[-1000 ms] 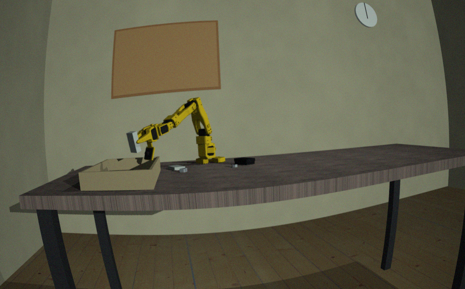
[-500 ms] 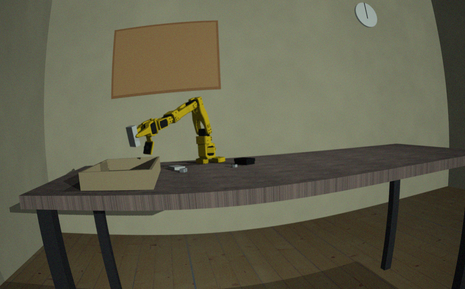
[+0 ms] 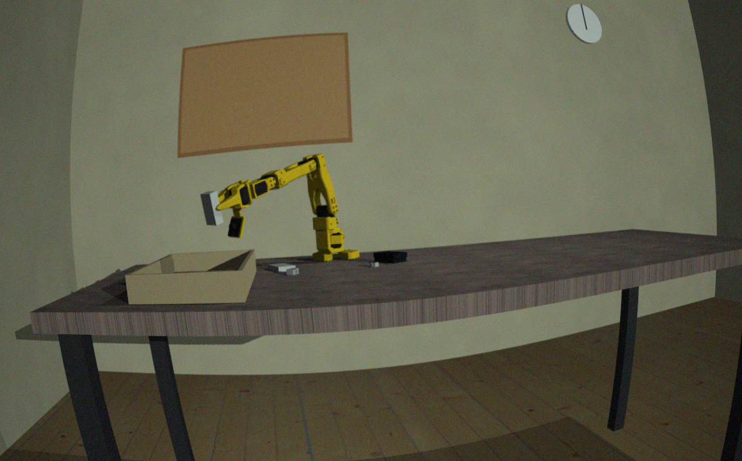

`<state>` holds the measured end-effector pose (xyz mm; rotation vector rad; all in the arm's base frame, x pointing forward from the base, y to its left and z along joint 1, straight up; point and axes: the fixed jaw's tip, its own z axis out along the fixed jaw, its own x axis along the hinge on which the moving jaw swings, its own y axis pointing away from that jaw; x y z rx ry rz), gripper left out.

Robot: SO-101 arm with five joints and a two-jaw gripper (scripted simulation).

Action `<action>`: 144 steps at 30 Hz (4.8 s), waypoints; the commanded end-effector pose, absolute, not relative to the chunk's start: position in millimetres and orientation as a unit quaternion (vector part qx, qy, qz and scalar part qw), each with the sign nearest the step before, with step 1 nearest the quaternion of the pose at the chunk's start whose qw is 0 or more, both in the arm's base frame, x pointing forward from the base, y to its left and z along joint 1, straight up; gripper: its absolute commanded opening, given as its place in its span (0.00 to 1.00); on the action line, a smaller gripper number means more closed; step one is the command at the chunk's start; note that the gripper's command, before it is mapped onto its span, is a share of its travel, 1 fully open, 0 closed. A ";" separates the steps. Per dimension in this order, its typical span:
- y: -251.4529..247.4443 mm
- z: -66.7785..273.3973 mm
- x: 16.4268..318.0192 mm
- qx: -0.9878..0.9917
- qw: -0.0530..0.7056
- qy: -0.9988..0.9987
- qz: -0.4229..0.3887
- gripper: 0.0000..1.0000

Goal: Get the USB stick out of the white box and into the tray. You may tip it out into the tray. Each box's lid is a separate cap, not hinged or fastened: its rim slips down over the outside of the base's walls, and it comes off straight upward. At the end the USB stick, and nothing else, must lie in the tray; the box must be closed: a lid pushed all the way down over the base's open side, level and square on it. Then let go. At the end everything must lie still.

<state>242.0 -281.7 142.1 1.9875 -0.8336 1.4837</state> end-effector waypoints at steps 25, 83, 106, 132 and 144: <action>-280.4 198.7 232.4 0.708 0.287 -0.294 0.575 0.21; -277.8 197.6 229.1 0.722 0.280 -0.299 0.557 0.21; -266.9 158.4 219.8 0.791 0.232 -0.328 0.461 0.21; -231.5 103.5 189.2 0.878 0.140 -0.364 0.278 0.21; -205.3 84.0 166.5 0.907 0.086 -0.376 0.170 0.21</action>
